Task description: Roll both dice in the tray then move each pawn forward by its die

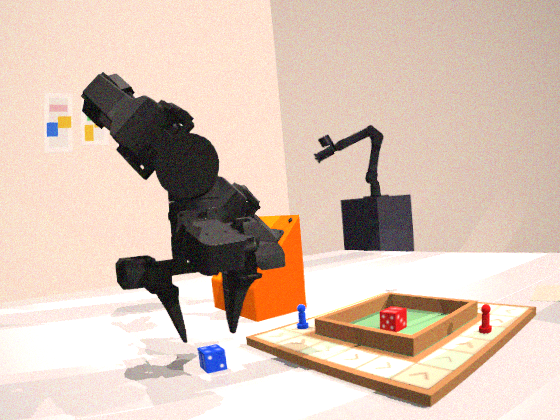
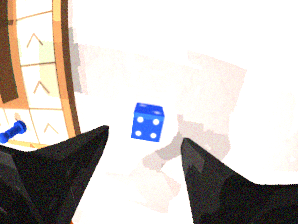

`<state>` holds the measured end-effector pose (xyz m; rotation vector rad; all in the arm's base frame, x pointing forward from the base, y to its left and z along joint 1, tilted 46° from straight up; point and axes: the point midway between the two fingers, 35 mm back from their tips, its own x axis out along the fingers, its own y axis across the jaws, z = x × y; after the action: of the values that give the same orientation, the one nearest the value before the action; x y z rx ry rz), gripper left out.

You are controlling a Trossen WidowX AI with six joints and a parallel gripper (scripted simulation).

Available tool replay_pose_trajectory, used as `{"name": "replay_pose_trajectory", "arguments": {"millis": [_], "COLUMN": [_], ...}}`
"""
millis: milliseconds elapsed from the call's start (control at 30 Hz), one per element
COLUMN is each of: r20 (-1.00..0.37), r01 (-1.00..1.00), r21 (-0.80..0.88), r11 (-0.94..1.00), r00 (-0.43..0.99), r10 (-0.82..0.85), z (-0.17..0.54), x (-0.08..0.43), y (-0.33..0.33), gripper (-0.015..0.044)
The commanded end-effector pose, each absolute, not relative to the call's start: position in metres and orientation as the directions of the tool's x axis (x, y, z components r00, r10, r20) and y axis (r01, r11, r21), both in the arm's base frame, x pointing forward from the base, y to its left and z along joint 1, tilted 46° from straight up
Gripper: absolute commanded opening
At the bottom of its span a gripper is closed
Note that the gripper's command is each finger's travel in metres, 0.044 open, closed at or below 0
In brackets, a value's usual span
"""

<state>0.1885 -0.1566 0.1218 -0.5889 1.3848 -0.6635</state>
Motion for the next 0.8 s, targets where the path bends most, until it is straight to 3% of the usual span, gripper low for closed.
{"name": "replay_pose_trajectory", "arguments": {"millis": [0,567,767], "r20": [-0.687,-0.685,-0.685], "r01": [0.075,0.075,0.075], "r21": [-0.720,-0.721,-0.721], "r11": [0.690,0.689,0.689], "r00": [0.065,0.065,0.065], "r10": [-0.723,-0.725,-0.725], "z": [0.117,0.101,0.101], "x": [0.189,0.190,0.190], "y": [-0.160,-0.179,-0.179], "gripper": [0.0275,0.0275,0.0118]}}
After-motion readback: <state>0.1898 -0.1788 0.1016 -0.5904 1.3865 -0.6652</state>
